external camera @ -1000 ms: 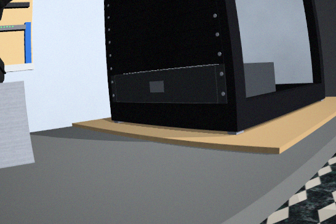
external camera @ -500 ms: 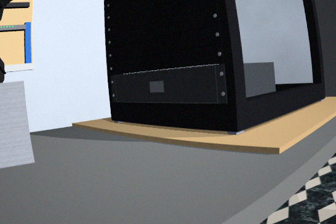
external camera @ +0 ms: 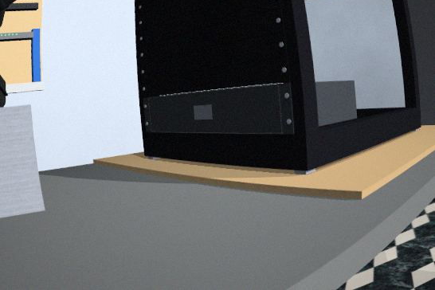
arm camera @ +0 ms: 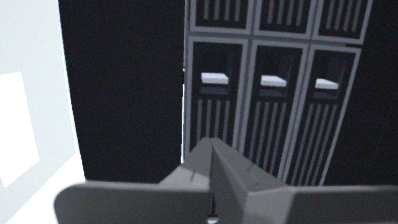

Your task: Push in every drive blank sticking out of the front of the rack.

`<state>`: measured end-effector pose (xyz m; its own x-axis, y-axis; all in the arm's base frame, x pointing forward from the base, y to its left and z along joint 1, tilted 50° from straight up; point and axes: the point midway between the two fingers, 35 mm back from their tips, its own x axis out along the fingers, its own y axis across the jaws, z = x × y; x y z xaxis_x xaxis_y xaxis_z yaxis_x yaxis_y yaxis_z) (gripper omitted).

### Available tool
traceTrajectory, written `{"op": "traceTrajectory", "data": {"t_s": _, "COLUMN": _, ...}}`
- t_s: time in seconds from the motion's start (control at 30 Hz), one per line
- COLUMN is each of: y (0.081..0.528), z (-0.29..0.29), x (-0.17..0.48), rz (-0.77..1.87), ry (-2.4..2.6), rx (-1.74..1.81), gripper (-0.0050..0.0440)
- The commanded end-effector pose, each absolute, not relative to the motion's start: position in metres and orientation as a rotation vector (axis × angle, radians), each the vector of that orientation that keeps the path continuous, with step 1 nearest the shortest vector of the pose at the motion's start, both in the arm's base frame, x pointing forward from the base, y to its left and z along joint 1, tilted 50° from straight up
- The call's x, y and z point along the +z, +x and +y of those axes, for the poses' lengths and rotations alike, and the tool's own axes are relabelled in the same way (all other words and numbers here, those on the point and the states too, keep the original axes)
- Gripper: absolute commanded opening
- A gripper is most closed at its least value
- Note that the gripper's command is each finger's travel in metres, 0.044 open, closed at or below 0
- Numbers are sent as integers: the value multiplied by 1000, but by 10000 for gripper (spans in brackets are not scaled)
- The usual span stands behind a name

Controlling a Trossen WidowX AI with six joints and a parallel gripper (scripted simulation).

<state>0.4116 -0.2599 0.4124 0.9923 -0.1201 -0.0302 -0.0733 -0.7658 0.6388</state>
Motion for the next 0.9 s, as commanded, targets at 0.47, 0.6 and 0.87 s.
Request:
{"op": "traceTrajectory", "data": {"t_s": 0.47, "y": 400, "z": -259, "x": 418, "rz": -142, "ry": 2434, "rx": -75, "gripper": -50}}
{"op": "traceTrajectory", "data": {"t_s": 0.6, "y": 386, "z": -257, "x": 418, "rz": -142, "ry": 2434, "rx": -75, "gripper": -50}}
{"op": "traceTrajectory", "data": {"t_s": 0.87, "y": 355, "z": -253, "x": 419, "rz": -142, "ry": 2434, "rx": -75, "gripper": -50}}
